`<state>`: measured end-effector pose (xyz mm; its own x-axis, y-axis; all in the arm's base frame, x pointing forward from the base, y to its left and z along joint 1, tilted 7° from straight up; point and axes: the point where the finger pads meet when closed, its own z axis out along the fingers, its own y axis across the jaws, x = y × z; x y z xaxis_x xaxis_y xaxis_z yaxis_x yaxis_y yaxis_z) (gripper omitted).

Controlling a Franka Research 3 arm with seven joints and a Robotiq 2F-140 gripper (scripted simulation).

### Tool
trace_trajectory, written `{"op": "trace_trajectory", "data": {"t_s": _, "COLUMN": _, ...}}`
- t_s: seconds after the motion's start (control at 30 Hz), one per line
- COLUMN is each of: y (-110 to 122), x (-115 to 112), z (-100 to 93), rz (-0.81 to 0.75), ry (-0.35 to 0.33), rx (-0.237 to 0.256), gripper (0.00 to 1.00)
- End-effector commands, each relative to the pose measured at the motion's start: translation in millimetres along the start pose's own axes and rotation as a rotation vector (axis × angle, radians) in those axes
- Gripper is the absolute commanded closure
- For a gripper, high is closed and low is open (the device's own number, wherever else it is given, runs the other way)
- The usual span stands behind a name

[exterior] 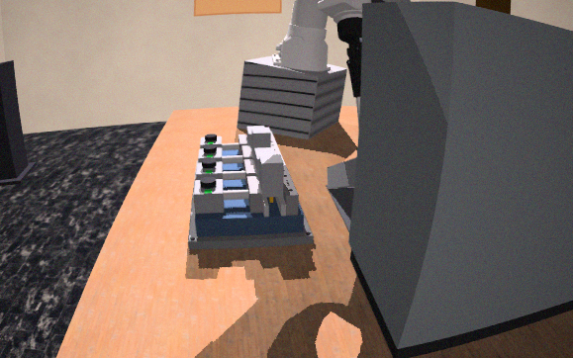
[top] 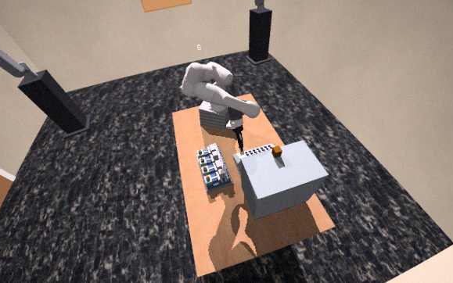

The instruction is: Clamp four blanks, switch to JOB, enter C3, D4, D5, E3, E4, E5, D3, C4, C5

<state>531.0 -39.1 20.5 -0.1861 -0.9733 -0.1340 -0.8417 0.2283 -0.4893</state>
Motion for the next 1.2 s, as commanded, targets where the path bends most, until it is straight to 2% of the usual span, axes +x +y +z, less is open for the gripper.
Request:
{"op": "trace_trajectory", "data": {"t_s": 0.0, "y": 0, "x": 0, "z": -1.0, "rz": -0.002, "ry": 0.001, "rx": 0.000, "gripper": 1.00}}
{"op": "trace_trajectory", "data": {"t_s": 0.17, "y": -3, "x": -11, "z": -0.1, "rz": -0.005, "ry": 0.001, "rx": 0.000, "gripper": 1.00}}
{"op": "trace_trajectory", "data": {"t_s": 0.2, "y": -5, "x": -23, "z": 1.0, "rz": -0.008, "ry": 0.001, "rx": 0.000, "gripper": 1.00}}
{"op": "trace_trajectory", "data": {"t_s": 0.5, "y": -47, "x": -218, "z": 16.7, "rz": -0.061, "ry": 0.001, "rx": 0.000, "gripper": 1.00}}
{"op": "trace_trajectory", "data": {"t_s": 0.53, "y": -50, "x": -231, "z": 18.1, "rz": -0.062, "ry": 0.001, "rx": 0.000, "gripper": 1.00}}
{"op": "trace_trajectory", "data": {"t_s": 0.83, "y": -50, "x": -231, "z": 20.4, "rz": -0.062, "ry": 0.001, "rx": 0.000, "gripper": 1.00}}
{"op": "trace_trajectory", "data": {"t_s": 1.17, "y": -50, "x": -231, "z": 35.5, "rz": -0.062, "ry": 0.001, "rx": 0.000, "gripper": 1.00}}
